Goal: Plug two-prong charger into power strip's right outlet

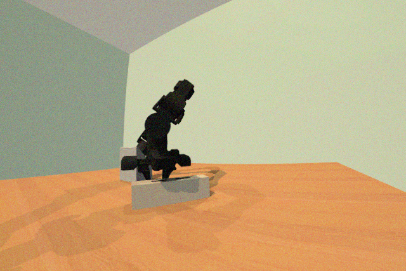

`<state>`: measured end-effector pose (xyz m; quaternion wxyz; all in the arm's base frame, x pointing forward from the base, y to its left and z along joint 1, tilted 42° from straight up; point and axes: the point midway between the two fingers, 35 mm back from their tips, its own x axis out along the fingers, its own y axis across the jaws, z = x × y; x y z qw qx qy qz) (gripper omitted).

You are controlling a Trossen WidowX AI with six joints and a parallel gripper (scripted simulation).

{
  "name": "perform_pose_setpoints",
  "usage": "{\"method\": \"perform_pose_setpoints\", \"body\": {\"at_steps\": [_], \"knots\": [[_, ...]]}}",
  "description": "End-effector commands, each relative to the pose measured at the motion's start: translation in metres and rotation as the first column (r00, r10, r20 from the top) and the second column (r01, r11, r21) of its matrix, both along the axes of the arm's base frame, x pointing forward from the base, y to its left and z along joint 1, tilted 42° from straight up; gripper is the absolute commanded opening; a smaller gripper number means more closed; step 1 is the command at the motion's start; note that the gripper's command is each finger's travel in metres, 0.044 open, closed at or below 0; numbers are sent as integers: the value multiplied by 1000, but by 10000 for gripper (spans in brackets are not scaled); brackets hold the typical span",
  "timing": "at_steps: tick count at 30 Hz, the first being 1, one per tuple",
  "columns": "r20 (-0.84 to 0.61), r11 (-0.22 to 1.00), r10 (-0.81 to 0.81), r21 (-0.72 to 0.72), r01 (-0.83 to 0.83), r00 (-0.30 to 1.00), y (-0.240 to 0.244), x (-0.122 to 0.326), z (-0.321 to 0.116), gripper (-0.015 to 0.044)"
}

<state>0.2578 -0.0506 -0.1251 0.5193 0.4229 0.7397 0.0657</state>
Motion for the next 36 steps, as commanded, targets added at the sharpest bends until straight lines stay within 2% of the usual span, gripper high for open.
{"method": "perform_pose_setpoints", "body": {"at_steps": [1, 32, 36], "knots": [[26, 1000, -4, -15, 4, 1000, -4, 7, -1, 0], [-3, 1000, 2, -2, -2, 1000, 0, 0, -1, 0], [-3, 1000, 2, -2, -2, 1000, 0, 0, -1, 105]]}}
